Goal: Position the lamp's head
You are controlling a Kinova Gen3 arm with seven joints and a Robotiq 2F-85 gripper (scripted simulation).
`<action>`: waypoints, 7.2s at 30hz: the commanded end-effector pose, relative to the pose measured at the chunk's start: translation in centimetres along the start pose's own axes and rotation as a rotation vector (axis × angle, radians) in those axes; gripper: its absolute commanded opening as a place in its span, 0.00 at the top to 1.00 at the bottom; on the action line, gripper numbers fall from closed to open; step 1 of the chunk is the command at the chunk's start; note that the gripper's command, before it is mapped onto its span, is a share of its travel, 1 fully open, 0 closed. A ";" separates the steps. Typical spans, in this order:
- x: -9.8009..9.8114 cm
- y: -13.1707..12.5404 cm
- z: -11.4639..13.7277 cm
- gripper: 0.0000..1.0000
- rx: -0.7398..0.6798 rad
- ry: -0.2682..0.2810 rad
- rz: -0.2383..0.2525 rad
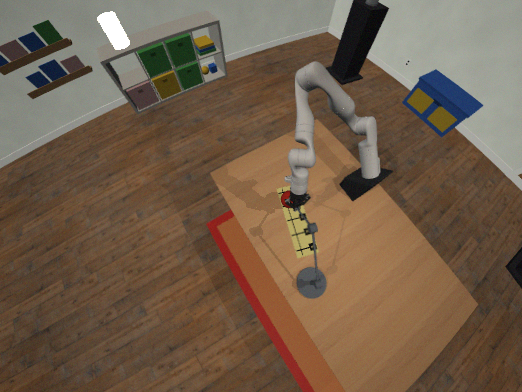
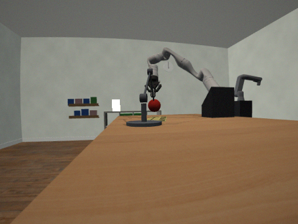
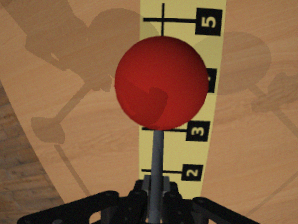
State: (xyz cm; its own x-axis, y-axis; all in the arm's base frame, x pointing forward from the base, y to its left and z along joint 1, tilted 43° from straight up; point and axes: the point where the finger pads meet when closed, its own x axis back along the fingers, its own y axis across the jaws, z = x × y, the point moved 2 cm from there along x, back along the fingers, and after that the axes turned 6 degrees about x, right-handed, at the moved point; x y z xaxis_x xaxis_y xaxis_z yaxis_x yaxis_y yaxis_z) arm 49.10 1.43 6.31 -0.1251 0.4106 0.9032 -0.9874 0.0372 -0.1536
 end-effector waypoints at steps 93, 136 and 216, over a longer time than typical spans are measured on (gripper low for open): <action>0.3 -0.1 -0.3 0.00 -0.001 0.003 -0.001; 0.3 -0.1 -0.3 0.00 -0.001 0.003 -0.001; 12.1 0.5 -0.1 0.00 0.005 0.010 -0.022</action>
State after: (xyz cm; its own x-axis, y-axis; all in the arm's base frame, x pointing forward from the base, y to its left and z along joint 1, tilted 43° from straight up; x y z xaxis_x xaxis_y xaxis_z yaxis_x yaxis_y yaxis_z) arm 47.11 6.45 17.06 -0.1009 0.4199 0.9019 -0.9904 0.0432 -0.1310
